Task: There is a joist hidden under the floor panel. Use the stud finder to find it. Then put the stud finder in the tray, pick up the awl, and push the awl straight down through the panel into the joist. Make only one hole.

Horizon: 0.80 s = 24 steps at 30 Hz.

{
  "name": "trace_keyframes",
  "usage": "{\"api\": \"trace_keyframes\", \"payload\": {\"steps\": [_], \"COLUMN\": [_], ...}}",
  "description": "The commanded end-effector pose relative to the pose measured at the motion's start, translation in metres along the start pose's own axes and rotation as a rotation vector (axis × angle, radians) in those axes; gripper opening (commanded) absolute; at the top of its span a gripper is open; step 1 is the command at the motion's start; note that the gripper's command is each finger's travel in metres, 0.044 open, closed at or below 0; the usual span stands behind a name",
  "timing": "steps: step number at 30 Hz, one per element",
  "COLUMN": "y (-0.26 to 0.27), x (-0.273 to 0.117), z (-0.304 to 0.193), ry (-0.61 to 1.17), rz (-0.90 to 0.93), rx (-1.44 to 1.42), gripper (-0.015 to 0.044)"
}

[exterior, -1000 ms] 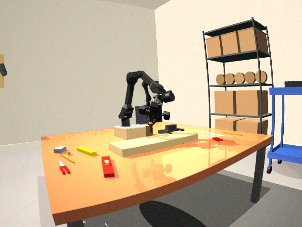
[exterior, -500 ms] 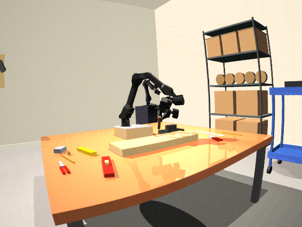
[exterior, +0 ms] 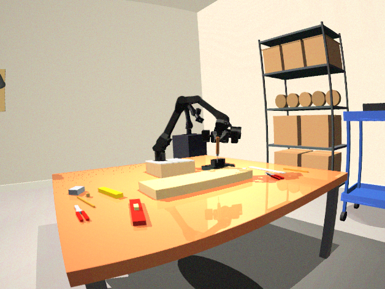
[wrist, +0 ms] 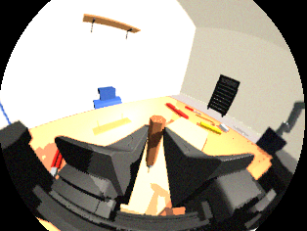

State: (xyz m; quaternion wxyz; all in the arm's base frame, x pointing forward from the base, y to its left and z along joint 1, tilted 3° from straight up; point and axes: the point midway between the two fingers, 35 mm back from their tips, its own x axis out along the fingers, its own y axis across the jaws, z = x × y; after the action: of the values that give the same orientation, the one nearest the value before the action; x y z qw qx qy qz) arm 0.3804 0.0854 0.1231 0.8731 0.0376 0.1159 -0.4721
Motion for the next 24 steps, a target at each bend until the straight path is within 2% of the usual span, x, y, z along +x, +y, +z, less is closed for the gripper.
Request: {"api": "trace_keyframes", "payload": {"steps": [1,24], "y": [0.011,0.012], "x": [-0.017,-0.015], "z": [0.009,-0.004], "ry": [-0.090,-0.089], "rz": [0.051,0.051], "rx": [0.054,0.054], "gripper": [0.0000,0.0000]}}
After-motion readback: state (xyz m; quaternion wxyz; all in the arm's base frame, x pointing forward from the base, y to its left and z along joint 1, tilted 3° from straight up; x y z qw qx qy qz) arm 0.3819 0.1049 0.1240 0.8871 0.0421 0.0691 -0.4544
